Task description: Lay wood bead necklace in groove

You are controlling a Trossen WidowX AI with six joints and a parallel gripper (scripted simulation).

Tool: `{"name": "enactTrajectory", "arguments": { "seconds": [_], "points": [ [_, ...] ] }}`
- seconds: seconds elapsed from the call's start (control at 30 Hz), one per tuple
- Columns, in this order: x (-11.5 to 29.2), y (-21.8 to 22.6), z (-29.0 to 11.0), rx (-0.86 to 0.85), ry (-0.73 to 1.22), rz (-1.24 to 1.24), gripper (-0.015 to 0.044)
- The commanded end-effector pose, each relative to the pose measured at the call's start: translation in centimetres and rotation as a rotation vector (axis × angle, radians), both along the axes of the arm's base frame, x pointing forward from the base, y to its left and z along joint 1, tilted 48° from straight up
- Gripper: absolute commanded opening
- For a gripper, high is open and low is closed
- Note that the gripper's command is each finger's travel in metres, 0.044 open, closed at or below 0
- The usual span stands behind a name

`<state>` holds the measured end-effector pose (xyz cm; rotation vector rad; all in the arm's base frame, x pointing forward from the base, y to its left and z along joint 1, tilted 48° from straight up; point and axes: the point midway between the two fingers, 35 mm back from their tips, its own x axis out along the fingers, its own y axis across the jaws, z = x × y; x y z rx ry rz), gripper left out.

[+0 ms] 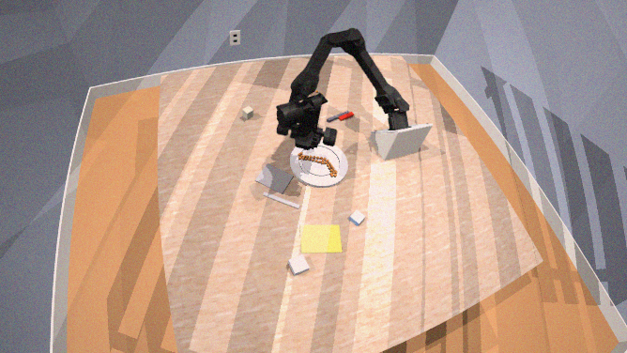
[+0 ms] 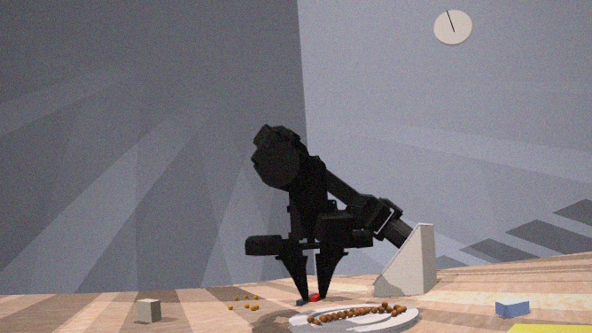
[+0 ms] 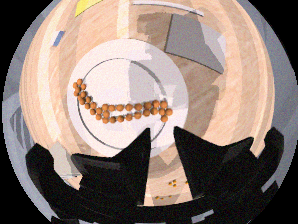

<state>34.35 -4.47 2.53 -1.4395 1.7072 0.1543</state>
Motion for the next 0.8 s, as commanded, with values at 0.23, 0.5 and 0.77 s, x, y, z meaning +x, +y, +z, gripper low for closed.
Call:
{"name": "enactTrajectory", "arguments": {
  "seconds": [0.23, 0.5, 0.77],
  "points": [
    [0.4, -0.3, 0.3, -0.002, 0.074, 0.088, 0.0120],
    [0.8, -0.5, 0.1, 0.001, 0.058, 0.089, 0.0120],
    [0.8, -1.4, -0.7, -0.001, 0.064, 0.089, 0.0120]
  ]
}}
